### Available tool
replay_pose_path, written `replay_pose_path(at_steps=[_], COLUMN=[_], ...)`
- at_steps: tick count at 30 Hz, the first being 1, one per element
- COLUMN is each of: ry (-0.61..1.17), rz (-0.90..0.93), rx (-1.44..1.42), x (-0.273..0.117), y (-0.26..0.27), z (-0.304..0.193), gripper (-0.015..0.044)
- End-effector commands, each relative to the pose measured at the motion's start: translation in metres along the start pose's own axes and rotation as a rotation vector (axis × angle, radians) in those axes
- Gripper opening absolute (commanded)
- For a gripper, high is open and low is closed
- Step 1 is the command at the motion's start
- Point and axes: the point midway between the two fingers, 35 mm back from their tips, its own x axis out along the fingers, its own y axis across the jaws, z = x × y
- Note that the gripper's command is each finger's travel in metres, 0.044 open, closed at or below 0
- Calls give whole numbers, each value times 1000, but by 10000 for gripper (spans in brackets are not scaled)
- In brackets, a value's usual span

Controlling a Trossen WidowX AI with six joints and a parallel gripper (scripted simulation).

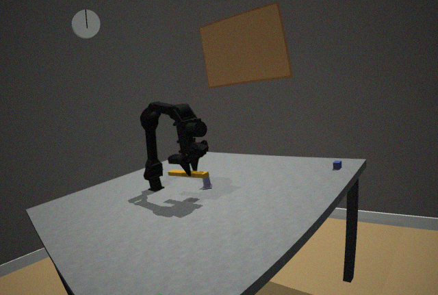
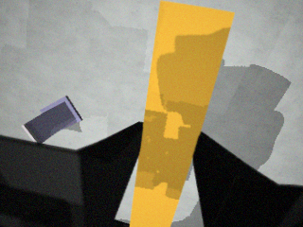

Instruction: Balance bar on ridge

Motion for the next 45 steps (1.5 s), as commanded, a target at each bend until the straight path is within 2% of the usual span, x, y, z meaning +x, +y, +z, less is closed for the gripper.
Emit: replay_pose_path(at_steps=[1, 19, 34, 45], ry=[2, 5, 13, 14], rz=[3, 10, 12, 11], rx=[90, 535, 952, 988], x=[0, -1, -2, 7], y=[16, 85, 133, 134], z=[-1, -12, -41, -47], gripper=[0, 0, 0, 0])
